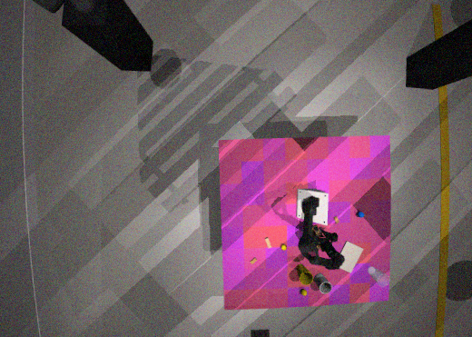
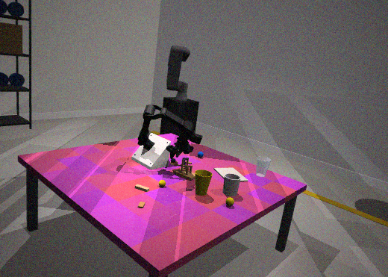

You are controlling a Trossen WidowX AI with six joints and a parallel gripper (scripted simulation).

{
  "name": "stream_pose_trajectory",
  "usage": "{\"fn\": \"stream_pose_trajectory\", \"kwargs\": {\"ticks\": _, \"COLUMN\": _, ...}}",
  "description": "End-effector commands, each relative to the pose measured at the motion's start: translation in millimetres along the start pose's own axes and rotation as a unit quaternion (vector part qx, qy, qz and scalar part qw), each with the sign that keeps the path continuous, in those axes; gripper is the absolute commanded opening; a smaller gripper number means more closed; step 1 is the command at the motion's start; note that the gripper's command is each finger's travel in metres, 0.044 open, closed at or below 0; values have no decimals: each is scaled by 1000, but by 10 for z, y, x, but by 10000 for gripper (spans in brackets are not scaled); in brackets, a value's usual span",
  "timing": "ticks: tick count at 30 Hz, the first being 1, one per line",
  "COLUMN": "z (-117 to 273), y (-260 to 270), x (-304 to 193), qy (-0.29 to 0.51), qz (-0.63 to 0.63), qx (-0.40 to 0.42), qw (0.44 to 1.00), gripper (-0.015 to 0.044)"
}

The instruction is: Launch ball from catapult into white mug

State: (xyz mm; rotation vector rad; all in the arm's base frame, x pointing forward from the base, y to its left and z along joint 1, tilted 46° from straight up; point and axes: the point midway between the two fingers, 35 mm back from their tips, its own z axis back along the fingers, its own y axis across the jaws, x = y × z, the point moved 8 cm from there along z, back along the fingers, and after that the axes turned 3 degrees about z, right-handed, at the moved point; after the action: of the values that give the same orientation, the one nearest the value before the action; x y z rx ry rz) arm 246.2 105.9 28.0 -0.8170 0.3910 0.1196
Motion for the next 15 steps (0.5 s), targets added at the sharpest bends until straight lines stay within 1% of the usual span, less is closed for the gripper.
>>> {"fn": "stream_pose_trajectory", "kwargs": {"ticks": 1, "z": 527, "y": 18, "x": -193, "qy": -28, "qz": 9, "qx": 11, "qw": 999, "gripper": 367}}
{"fn": "stream_pose_trajectory", "kwargs": {"ticks": 3, "z": 832, "y": 17, "x": -373, "qy": -40, "qz": 19, "qx": 14, "qw": 999, "gripper": 420}}
{"fn": "stream_pose_trajectory", "kwargs": {"ticks": 4, "z": 911, "y": 15, "x": -428, "qy": -42, "qz": 21, "qx": 15, "qw": 999, "gripper": 440}}
{"fn": "stream_pose_trajectory", "kwargs": {"ticks": 6, "z": 937, "y": 14, "x": -447, "qy": -43, "qz": 22, "qx": 15, "qw": 999, "gripper": 440}}
{"fn": "stream_pose_trajectory", "kwargs": {"ticks": 7, "z": 730, "y": 47, "x": -288, "qy": -41, "qz": 20, "qx": 11, "qw": 999, "gripper": 440}}
{"fn": "stream_pose_trajectory", "kwargs": {"ticks": 9, "z": 777, "y": 64, "x": -211, "qy": -61, "qz": 28, "qx": 20, "qw": 998, "gripper": 440}}
{"fn": "stream_pose_trajectory", "kwargs": {"ticks": 15, "z": 1018, "y": 112, "x": 138, "qy": -151, "qz": 60, "qx": 50, "qw": 985, "gripper": 440}}
